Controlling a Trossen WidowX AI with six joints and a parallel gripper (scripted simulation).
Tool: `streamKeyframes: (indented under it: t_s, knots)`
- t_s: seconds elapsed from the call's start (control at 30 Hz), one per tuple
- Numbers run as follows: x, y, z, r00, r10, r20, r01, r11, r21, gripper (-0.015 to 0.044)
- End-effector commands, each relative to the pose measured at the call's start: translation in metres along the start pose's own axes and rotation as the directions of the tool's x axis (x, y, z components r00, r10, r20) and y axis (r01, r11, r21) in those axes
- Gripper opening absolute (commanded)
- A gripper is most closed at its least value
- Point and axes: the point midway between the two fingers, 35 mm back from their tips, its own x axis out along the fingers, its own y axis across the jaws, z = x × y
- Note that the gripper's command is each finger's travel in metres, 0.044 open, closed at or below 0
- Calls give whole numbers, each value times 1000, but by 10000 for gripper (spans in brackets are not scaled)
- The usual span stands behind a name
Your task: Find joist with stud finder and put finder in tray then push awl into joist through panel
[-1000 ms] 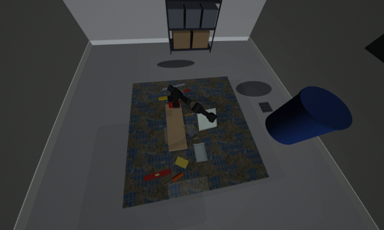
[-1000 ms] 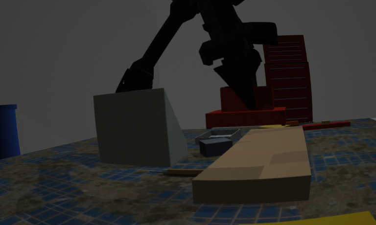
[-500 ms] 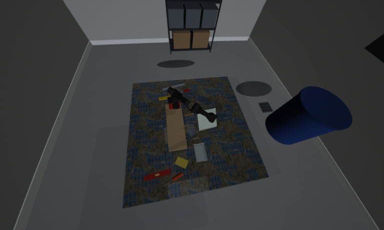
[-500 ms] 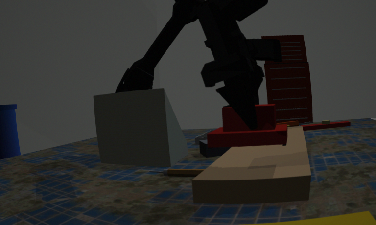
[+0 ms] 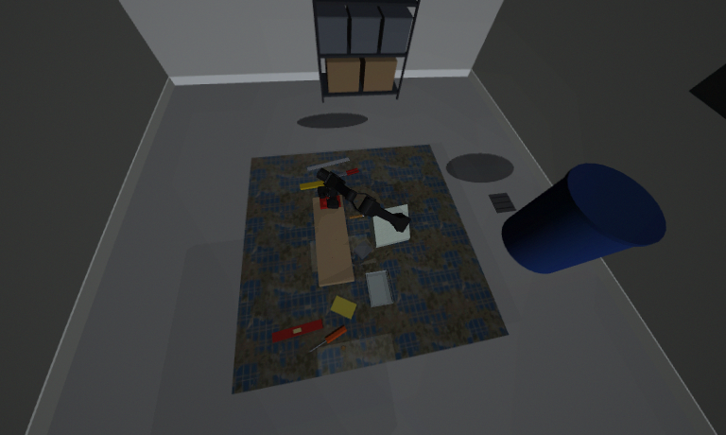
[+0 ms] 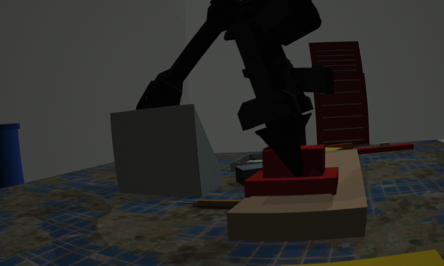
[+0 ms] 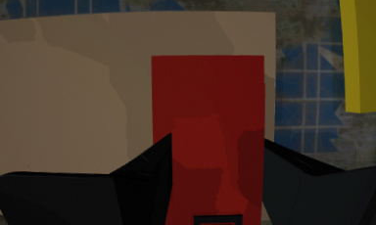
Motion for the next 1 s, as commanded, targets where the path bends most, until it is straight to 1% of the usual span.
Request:
streamKeyframes:
  t_s: [0.0,0.33,0.97]
  knots:
    - [0,0,2,1000,1,17,-1,1000,2,0]
    - [15,0,-2,1000,2,17,-2,1000,2,0]
    - [16,28,-2,1000,4,17,-4,1000,3,0]
